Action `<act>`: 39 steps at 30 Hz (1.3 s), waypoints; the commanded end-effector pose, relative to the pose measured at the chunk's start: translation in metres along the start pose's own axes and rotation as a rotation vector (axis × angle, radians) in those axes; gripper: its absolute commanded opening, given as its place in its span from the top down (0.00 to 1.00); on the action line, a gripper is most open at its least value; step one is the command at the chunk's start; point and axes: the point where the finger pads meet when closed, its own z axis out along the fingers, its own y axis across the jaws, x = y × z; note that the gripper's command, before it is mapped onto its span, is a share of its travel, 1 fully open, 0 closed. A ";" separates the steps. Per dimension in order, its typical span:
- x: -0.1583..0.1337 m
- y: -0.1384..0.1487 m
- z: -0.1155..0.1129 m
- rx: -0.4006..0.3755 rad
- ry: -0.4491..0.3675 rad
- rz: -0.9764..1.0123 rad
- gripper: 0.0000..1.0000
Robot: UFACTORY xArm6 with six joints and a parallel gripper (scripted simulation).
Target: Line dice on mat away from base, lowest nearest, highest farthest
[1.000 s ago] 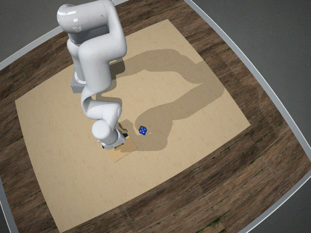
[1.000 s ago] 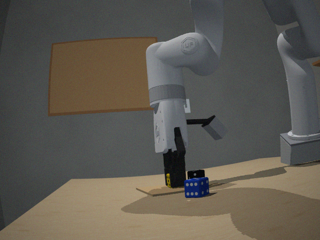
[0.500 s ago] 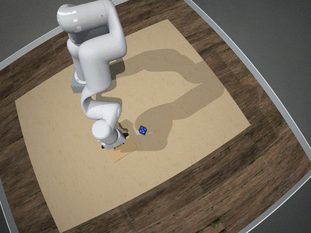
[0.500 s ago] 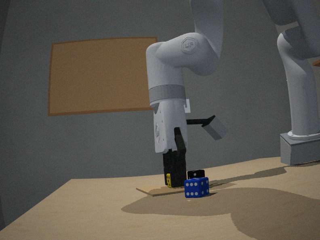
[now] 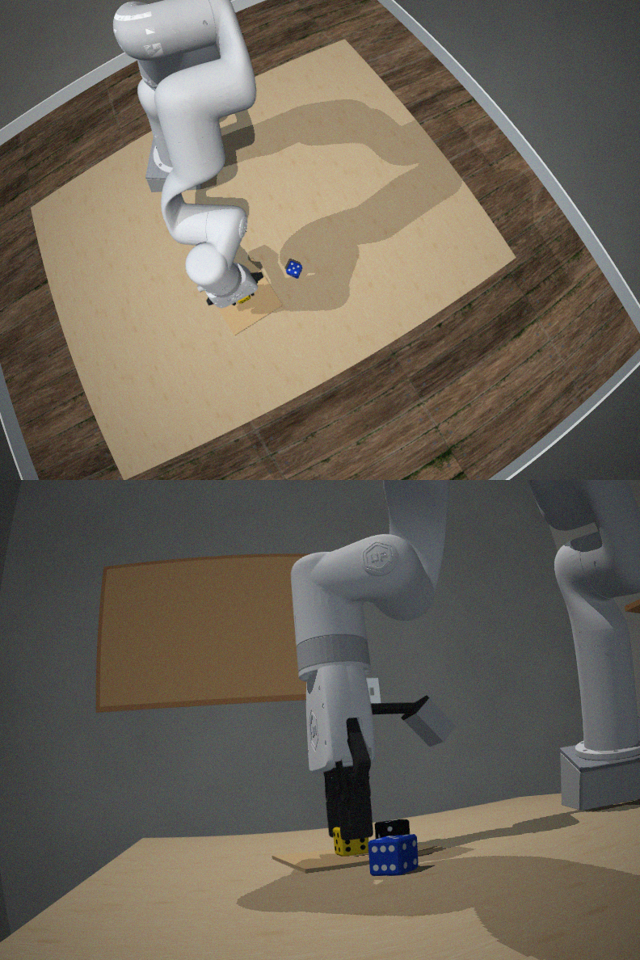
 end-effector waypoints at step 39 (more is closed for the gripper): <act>-0.001 0.000 -0.075 0.001 -0.002 0.000 0.00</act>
